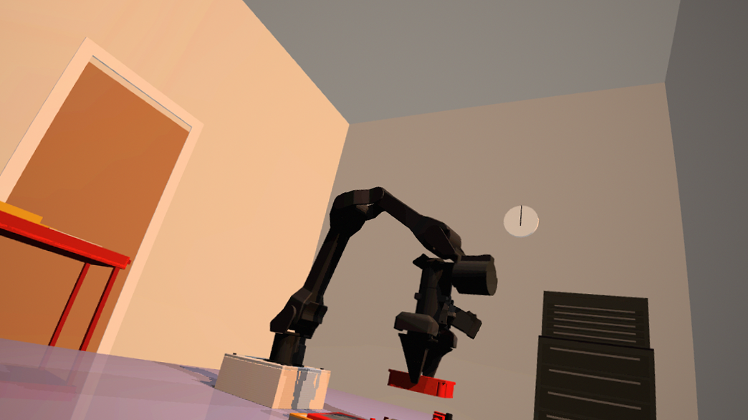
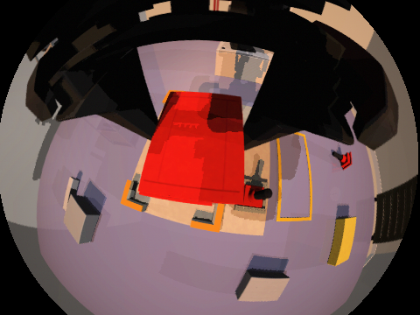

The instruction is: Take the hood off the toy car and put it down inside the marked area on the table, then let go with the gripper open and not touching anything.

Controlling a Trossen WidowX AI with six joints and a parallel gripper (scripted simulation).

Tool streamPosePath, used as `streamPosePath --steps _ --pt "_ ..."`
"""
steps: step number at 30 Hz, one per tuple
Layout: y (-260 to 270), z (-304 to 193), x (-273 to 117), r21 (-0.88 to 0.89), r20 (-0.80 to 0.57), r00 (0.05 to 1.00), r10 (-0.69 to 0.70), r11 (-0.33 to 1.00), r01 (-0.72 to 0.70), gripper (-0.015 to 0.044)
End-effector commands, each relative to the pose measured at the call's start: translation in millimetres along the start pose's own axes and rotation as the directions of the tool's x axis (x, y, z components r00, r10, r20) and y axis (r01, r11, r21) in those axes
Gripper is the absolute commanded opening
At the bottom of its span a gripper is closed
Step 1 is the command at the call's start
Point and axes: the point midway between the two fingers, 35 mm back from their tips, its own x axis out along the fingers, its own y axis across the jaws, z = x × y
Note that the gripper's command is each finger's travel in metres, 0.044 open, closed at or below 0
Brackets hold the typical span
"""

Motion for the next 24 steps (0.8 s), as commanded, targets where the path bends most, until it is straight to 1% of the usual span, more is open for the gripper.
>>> streamPosePath --steps 1,8,24 --pt "19.9 2.5 -1.2 -0.006 0.003 1.000 0.007 1.000 -0.007 0.0000" --pt "54.2 5.1 -3.0 -0.031 0.012 1.000 0.017 0.999 -0.017 0.0000" --pt "127.5 -1.5 -7.0 -0.009 0.003 1.000 0.021 1.000 -0.021 0.0000"
